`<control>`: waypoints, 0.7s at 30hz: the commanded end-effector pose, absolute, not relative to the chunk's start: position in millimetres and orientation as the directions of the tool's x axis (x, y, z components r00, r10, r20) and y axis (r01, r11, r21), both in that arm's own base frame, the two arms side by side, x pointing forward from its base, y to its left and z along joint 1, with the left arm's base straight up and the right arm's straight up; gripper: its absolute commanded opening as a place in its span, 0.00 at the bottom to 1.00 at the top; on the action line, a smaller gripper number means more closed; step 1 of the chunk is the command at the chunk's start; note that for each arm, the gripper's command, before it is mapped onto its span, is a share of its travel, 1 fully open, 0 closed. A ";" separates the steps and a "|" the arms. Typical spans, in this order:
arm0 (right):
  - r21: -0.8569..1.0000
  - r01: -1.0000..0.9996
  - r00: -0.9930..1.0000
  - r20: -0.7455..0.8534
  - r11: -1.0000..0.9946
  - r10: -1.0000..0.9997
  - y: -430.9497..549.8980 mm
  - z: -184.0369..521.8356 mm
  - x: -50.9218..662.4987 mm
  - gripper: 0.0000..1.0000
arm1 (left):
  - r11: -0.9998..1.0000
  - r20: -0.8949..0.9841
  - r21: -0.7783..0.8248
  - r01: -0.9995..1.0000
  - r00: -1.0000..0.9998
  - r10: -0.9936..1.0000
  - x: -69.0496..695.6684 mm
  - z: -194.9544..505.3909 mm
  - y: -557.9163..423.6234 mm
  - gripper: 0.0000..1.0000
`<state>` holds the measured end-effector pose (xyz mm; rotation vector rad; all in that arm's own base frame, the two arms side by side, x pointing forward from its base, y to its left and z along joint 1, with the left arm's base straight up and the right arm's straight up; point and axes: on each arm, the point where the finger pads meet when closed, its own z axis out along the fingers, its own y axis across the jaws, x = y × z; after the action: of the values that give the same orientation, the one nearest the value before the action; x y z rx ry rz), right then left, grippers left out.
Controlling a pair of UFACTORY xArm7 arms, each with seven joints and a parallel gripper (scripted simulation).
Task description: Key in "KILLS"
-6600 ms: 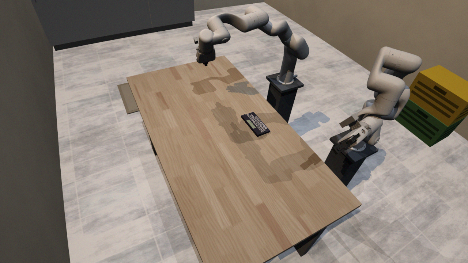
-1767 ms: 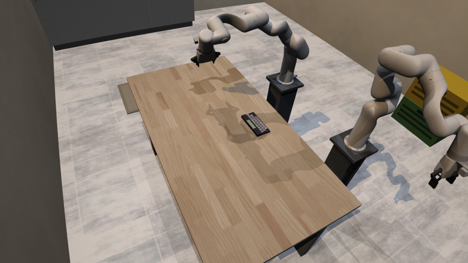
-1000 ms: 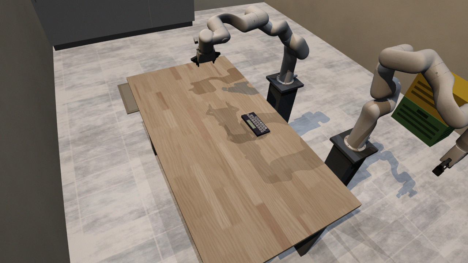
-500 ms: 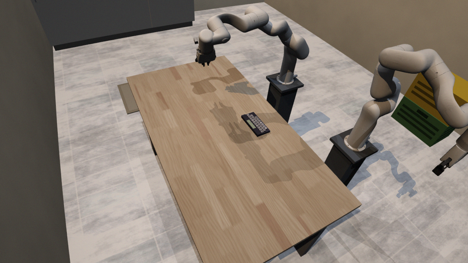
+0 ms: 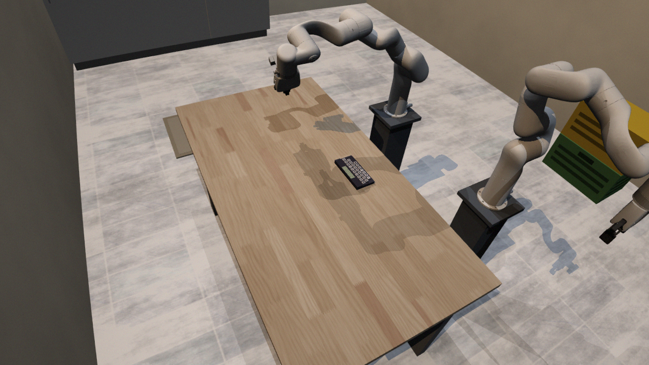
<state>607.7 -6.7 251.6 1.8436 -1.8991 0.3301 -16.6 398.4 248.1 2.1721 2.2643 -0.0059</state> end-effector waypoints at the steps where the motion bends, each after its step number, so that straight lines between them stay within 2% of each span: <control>1: 0.175 -0.984 0.074 0.456 0.008 -0.887 5.4 243.4 606.8 0.00 | 0.042 0.000 0.000 0.999 -0.042 0.999 -16.6 250.0 399.7 1.00; 9: 0.221 -0.972 0.171 0.405 -0.086 -0.898 24.9 226.7 602.9 0.00 | 0.042 0.000 0.000 0.999 -0.042 0.999 -16.6 250.0 399.7 1.00; 21: 0.308 -0.884 0.429 0.238 -0.351 -0.871 82.4 183.3 584.5 0.00 | 0.042 0.000 0.000 0.999 -0.042 0.999 -16.6 250.0 399.7 1.00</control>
<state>592.1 56.4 200.0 2.1712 -1.6154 0.1168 -16.6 398.4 248.1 2.1721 2.2643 -0.0059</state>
